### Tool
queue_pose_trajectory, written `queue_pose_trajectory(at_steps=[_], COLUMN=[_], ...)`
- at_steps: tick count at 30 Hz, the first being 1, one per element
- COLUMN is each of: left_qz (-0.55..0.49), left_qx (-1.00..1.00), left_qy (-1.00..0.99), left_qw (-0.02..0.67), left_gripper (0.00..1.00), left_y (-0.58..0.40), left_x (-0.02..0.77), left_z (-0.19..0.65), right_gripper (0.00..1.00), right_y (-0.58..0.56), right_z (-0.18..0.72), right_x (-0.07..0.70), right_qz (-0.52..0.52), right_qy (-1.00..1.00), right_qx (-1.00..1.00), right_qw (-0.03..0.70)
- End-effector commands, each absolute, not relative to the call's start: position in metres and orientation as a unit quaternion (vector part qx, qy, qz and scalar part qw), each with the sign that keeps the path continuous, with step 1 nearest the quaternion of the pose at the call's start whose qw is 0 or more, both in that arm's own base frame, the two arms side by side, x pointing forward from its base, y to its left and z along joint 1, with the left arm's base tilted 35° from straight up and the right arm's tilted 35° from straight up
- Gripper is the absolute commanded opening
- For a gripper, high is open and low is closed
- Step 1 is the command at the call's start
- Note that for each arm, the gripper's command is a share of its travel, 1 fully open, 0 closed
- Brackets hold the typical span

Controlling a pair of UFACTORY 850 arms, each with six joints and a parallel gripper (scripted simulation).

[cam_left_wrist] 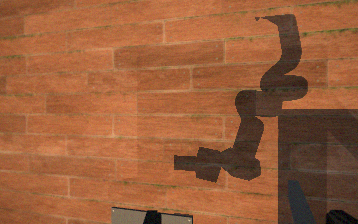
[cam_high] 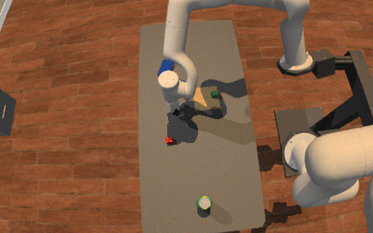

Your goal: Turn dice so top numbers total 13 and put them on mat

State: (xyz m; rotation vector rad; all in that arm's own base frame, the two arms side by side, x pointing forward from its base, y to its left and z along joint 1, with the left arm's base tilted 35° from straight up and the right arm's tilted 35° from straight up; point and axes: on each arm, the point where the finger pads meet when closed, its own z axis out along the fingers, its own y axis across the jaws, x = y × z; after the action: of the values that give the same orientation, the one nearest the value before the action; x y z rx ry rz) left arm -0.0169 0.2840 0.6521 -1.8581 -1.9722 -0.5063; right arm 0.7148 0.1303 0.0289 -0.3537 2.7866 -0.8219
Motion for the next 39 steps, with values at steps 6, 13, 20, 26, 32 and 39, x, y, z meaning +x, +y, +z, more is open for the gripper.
queue_pose_trajectory(at_steps=[6, 13, 20, 26, 32, 39], left_qz=[-0.181, -0.181, -0.181, -0.181, -0.181, -0.181], left_qx=[-0.661, -0.661, -0.661, -0.661, -0.661, -0.661], left_qy=[-0.702, -0.702, -0.702, -0.702, -0.702, -0.702], left_qw=[0.192, 0.192, 0.192, 0.192, 0.192, 0.192], left_gripper=[1.00, 1.00, 1.00, 1.00, 1.00, 1.00], left_y=[0.2839, 0.2839, 0.2839, 0.2839, 0.2839, 0.2839], left_x=[-0.0169, -0.0169, -0.0169, -0.0169, -0.0169, -0.0169], left_z=[0.6529, 0.6529, 0.6529, 0.6529, 0.6529, 0.6529], right_gripper=[0.48, 0.48, 0.48, 0.48, 0.48, 0.48], right_y=[0.1309, 0.1310, 0.1312, 0.1312, 0.1305, 0.1256], right_z=[0.0298, 0.0298, 0.0299, 0.0299, 0.0289, 0.0208], right_x=[0.7153, 0.7157, 0.7161, 0.7161, 0.7165, 0.7191], right_qz=[-0.279, -0.279, -0.279, -0.279, -0.279, -0.279], right_qy=[0.947, 0.947, 0.947, 0.947, 0.947, 0.947], right_qx=[-0.120, -0.120, -0.120, -0.120, -0.120, -0.120], right_qw=[0.108, 0.108, 0.108, 0.108, 0.108, 0.108])
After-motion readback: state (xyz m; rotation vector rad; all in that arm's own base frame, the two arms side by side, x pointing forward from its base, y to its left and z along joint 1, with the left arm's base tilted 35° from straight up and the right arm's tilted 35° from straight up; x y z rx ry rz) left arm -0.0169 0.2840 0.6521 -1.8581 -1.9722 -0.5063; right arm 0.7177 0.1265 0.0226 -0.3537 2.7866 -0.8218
